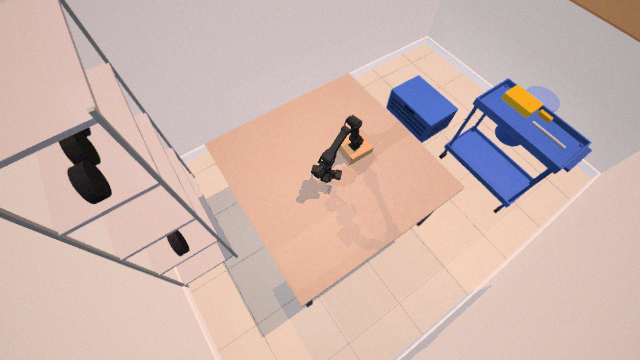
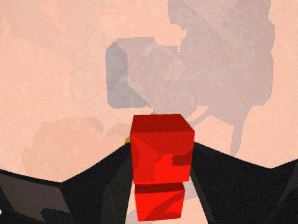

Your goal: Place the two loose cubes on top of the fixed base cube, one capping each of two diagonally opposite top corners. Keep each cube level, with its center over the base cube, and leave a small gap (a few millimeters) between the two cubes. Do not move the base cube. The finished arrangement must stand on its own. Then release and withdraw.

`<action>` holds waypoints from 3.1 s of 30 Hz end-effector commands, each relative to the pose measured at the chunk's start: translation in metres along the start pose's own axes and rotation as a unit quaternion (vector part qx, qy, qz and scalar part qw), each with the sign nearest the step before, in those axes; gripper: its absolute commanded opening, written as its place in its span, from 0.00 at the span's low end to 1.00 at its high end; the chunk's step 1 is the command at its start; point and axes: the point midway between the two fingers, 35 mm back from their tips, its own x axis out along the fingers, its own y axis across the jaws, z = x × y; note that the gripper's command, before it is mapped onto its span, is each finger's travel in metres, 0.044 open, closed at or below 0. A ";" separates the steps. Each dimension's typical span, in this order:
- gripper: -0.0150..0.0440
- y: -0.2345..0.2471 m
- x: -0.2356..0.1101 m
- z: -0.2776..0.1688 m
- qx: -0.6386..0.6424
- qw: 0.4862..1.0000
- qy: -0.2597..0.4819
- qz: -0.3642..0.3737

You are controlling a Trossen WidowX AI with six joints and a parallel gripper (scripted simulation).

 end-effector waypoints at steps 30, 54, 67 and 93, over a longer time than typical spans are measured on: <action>0.60 0.000 -0.018 0.000 0.000 1.000 0.000 0.000; 0.60 0.000 -0.036 0.000 0.000 1.000 0.000 0.000; 0.60 0.000 -0.046 0.000 0.000 1.000 0.000 0.000; 0.60 0.000 -0.063 0.000 0.000 1.000 0.000 0.000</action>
